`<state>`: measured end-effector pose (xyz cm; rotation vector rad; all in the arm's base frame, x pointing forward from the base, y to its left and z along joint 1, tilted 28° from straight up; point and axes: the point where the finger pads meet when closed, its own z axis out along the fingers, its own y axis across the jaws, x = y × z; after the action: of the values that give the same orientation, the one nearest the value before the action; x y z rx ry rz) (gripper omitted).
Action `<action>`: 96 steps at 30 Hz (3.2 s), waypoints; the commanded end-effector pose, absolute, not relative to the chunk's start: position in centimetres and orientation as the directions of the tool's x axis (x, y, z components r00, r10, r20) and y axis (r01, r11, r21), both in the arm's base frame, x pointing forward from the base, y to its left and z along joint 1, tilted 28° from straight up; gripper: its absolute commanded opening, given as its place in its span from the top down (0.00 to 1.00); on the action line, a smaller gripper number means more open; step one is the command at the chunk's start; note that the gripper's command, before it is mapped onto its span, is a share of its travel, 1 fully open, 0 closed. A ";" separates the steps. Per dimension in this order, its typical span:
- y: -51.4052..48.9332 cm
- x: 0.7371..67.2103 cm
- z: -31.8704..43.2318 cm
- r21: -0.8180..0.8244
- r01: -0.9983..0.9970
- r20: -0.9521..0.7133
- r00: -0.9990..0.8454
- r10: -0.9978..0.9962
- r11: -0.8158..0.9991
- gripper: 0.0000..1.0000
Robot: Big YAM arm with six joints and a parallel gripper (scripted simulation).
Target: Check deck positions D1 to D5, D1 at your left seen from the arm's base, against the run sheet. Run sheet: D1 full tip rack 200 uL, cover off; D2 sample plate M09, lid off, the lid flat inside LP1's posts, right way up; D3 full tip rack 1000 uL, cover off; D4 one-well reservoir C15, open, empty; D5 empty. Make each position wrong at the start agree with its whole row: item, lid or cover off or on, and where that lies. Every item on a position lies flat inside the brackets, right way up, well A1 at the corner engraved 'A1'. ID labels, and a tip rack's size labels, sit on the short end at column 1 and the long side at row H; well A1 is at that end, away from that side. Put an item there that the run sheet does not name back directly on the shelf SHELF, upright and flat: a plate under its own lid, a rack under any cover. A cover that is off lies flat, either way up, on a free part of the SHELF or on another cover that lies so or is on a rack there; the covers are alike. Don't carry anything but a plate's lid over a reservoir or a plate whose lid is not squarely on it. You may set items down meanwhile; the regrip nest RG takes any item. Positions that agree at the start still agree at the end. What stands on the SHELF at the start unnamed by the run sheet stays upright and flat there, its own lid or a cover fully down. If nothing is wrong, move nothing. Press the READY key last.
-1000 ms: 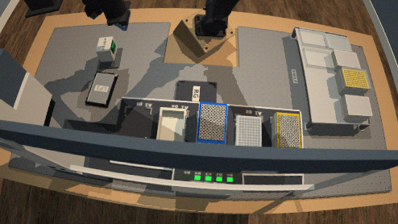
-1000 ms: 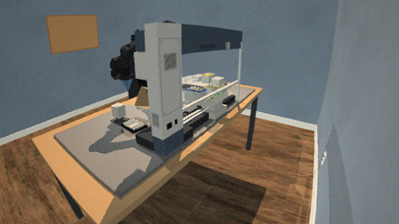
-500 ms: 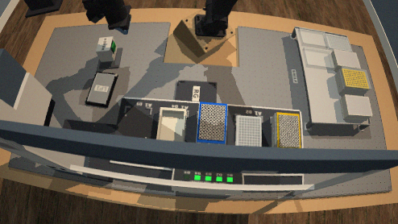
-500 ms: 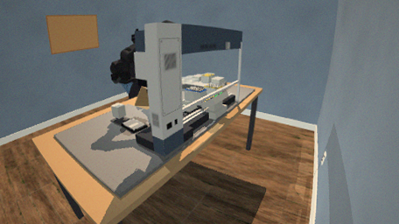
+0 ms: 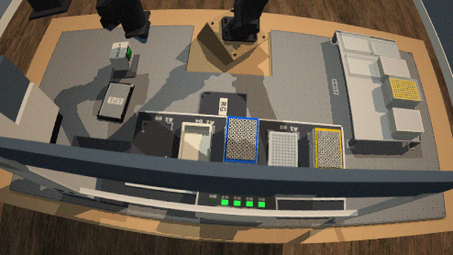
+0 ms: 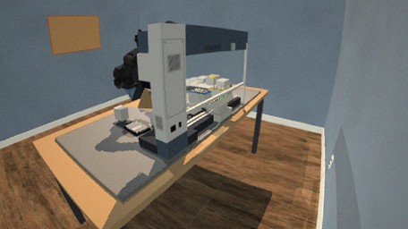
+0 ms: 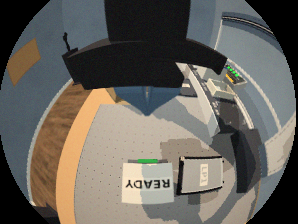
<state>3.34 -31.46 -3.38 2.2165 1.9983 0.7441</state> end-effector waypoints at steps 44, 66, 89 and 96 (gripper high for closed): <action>-32.0 5.5 -8.5 0.365 0.918 0.261 0.058 0.964 -0.154 1.00; -34.2 5.3 -8.7 0.366 0.918 0.263 0.058 0.963 -0.155 1.00; -36.8 4.9 -8.9 0.368 0.917 0.251 0.060 0.966 -0.153 1.00; -36.8 4.9 -9.3 0.367 0.917 0.260 0.061 0.964 -0.157 1.00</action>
<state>5.54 -34.18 -10.03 2.2124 1.9958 0.7255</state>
